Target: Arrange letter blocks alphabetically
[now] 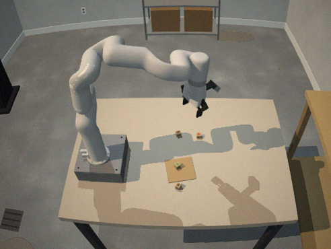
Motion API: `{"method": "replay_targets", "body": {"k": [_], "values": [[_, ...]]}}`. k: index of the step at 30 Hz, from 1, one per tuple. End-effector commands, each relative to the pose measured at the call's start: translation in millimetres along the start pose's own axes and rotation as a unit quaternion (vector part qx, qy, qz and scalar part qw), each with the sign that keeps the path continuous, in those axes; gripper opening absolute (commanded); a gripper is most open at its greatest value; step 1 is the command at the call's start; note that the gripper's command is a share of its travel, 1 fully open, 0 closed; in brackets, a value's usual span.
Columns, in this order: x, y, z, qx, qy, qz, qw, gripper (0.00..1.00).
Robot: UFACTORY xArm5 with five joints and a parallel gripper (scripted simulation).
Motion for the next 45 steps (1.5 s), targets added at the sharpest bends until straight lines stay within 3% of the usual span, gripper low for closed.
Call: {"method": "replay_targets", "body": {"k": [1,4,8,18,19,21,23,25,34,38,45], "values": [[-17,-8,0.8,-0.013,0.016,0.067,0.998,1.0],[-20,-10,1.8,-0.014,0.018,0.081,0.996,1.0],[-39,-20,8.2,-0.019,0.029,0.155,0.987,1.0],[-71,-40,24.4,-0.026,0.05,0.282,0.958,1.0],[-62,-33,34.5,-0.032,0.063,0.293,0.953,1.0],[-62,-33,34.5,-0.032,0.063,0.293,0.953,1.0],[-35,-17,56.2,-0.047,0.093,0.301,0.948,1.0],[-35,-17,56.2,-0.047,0.093,0.301,0.948,1.0],[20,9,108.4,-0.076,0.167,0.316,0.931,1.0],[29,13,118.2,-0.08,0.181,0.319,0.927,1.0],[59,19,154.5,-0.093,0.236,0.328,0.91,1.0]]}}
Point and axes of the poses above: the point where the finger pads meet when closed, its own z axis out along the fingers, its own y axis across the jaws, x = y × z, the point moved 4 cm from there along -z, back along the fingers, and after that the axes turned 13 degrees about -z, right-handed, at the moved point
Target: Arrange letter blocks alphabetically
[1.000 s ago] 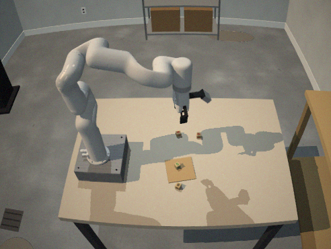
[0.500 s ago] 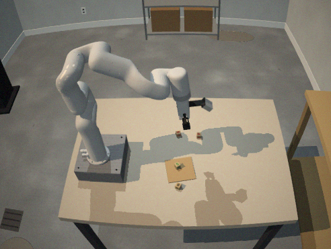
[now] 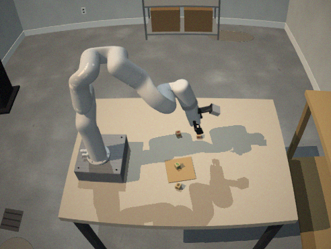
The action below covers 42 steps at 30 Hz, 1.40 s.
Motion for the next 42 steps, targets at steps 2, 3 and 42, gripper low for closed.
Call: {"method": "replay_targets", "body": {"k": [2,3,42], "values": [[10,-11,35.1,0.003,0.05,0.012,0.999,1.0],[10,-11,35.1,0.003,0.05,0.012,0.999,1.0],[-36,-71,126.9,0.059,0.257,0.073,0.962,1.0]]}}
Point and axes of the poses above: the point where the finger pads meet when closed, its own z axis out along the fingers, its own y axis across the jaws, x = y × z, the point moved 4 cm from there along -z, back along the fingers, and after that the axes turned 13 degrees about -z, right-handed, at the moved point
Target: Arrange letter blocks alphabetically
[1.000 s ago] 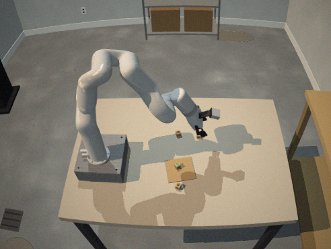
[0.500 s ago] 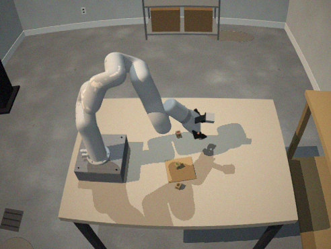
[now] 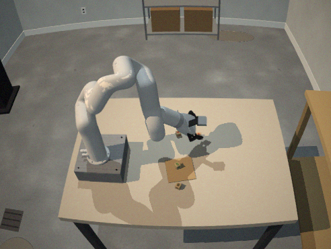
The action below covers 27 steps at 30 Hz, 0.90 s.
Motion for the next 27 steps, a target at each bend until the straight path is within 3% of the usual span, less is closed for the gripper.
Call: {"method": "replay_targets", "body": {"k": [1,27], "values": [[-3.4,-2.1,0.1,0.005,0.014,0.004,1.0,1.0],[-7.8,-3.6,-0.7,0.009,0.022,0.007,1.0,1.0]]}}
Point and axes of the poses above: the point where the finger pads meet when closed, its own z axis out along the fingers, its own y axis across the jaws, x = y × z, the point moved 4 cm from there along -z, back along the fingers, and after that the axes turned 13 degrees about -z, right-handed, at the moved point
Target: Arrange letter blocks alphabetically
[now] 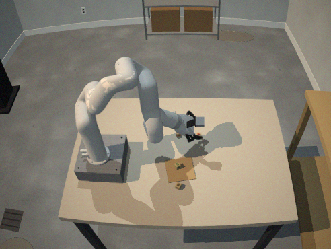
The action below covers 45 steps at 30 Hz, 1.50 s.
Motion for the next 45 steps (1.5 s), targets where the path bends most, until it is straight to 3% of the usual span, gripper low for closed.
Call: {"method": "replay_targets", "body": {"k": [1,33,35,37,41,44,45], "values": [[1,0,-0.1,0.0,0.001,0.0,1.0,1.0],[1,1,-0.8,0.0,0.001,-0.001,1.0,1.0],[2,17,-14.3,-0.013,0.001,-0.013,1.0,1.0],[0,48,-44.2,-0.039,-0.002,-0.039,0.998,1.0],[-6,75,-73.1,-0.062,-0.006,-0.063,0.996,1.0],[-6,75,-73.1,-0.062,-0.006,-0.063,0.996,1.0],[-12,94,-97.1,-0.081,-0.012,-0.082,0.993,1.0]]}}
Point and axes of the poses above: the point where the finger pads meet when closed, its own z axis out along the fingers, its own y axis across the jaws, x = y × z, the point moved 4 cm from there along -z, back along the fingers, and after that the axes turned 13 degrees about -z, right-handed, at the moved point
